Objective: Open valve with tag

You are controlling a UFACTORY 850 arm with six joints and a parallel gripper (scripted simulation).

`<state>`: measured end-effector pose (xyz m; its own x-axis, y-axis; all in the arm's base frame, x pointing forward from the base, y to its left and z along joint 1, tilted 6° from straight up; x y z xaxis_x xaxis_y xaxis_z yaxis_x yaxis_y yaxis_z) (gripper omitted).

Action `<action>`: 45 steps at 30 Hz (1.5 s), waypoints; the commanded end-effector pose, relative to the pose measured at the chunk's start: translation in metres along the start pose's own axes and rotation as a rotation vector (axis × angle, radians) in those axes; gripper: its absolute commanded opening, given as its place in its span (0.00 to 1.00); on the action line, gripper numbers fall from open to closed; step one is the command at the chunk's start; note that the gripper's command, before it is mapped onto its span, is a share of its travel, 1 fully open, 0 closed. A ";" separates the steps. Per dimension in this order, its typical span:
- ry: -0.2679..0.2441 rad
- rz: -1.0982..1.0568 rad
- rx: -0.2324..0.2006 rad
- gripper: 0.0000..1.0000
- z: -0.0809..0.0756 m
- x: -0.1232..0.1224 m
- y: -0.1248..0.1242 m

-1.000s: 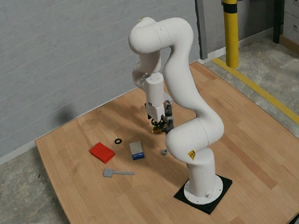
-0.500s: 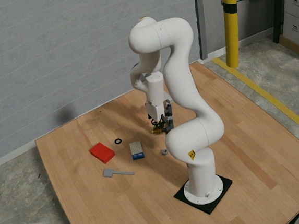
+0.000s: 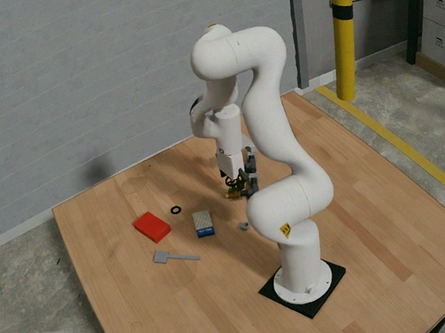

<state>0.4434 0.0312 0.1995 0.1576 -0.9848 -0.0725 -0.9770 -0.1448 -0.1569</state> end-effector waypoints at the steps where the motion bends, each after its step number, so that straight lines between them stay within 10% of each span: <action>1: 0.041 0.004 -0.049 1.00 -0.001 -0.004 -0.005; 21: 0.041 0.004 -0.049 1.00 -0.001 -0.004 -0.005; 22: 0.041 0.004 -0.049 0.00 -0.001 -0.004 -0.005; 45: 0.041 0.004 -0.049 0.00 -0.001 -0.004 -0.005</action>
<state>0.4470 0.0356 0.2005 0.1481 -0.9884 -0.0325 -0.9839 -0.1439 -0.1063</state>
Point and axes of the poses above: the point where the finger pads meet when closed, its own z axis out along the fingers, its own y axis across the jaws, x = y × z, the point moved 8 cm from there along -z, back along the fingers, and after that the axes turned 6 degrees about z, right-handed, at the moved point
